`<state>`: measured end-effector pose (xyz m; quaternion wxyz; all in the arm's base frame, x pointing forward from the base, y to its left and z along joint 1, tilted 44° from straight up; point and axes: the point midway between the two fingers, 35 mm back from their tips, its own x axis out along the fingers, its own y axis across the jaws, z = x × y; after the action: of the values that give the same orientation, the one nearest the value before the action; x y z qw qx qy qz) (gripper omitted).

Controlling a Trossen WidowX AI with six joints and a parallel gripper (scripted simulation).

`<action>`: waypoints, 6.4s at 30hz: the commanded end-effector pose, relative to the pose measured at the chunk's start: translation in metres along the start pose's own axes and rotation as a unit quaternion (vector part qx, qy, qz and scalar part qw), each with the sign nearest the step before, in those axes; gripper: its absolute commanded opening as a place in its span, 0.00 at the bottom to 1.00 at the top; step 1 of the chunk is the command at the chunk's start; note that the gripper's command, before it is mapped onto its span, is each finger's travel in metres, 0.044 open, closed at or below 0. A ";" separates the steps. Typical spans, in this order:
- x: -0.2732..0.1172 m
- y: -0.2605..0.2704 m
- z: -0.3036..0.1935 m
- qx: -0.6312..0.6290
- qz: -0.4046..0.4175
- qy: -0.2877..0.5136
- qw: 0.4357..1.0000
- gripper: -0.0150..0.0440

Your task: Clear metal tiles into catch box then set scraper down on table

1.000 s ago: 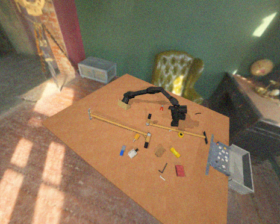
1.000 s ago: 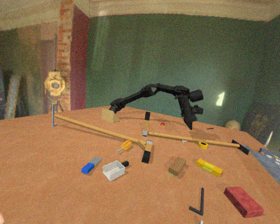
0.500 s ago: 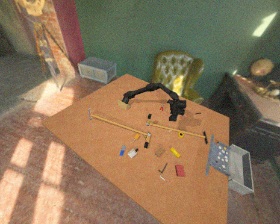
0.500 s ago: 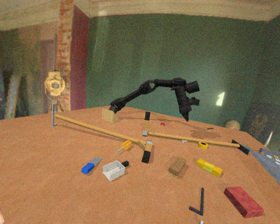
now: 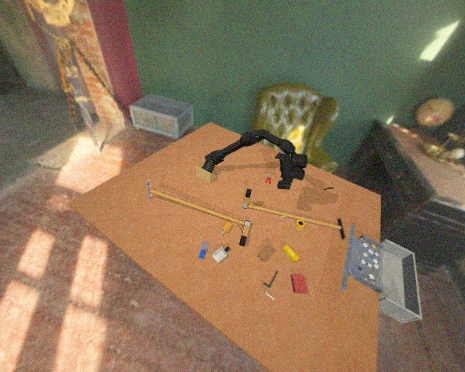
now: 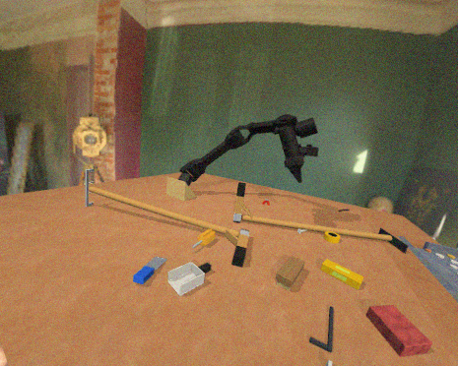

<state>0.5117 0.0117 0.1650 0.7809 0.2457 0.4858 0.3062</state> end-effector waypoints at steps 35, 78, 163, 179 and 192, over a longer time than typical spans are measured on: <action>0.071 -0.004 -0.021 -0.002 -0.003 0.005 1.000 0.25; 0.141 0.000 -0.062 -0.001 0.001 0.002 1.000 0.25; 0.151 -0.079 -0.040 -0.003 -0.001 0.002 1.000 0.25; 0.129 -0.077 -0.025 -0.006 0.000 0.000 1.000 0.25; 0.091 -0.077 -0.007 -0.007 -0.001 0.000 1.000 0.25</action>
<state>0.5542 0.0308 0.0498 0.7833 0.2402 0.4843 0.3068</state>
